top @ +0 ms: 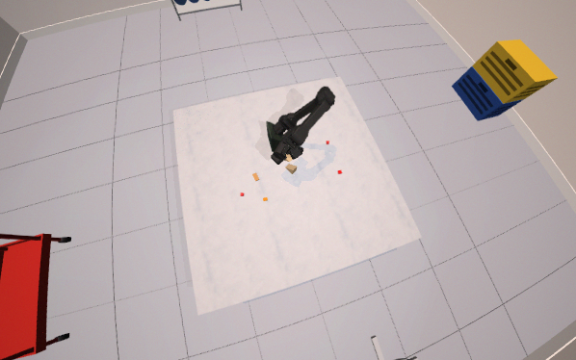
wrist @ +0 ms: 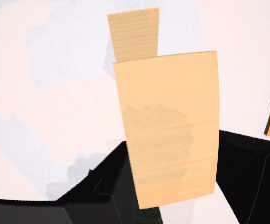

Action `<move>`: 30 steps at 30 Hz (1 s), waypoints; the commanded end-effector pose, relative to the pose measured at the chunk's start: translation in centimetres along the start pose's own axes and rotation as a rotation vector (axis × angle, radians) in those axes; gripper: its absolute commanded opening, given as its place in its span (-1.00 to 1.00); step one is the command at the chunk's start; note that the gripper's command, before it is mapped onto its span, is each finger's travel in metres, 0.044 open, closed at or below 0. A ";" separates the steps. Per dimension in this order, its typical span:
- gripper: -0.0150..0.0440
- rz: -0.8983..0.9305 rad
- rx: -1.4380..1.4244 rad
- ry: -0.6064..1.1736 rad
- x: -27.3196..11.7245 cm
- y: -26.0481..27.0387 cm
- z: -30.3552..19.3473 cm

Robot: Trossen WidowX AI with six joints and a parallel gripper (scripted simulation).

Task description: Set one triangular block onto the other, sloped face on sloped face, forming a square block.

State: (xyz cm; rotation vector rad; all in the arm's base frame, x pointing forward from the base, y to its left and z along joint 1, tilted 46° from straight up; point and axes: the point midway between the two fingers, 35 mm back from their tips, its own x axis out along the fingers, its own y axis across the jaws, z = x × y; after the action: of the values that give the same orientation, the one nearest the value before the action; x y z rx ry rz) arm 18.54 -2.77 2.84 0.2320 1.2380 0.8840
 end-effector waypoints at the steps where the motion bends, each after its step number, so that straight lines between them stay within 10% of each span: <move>1: -0.49 0.010 0.003 -0.005 1.4 0.4 0.3; 30: -0.49 0.020 -0.003 -0.009 4.7 0.2 2.0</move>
State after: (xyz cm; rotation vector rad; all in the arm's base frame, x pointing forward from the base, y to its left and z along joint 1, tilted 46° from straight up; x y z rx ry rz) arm 20.40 1.10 0.28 0.2434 1.2332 0.9001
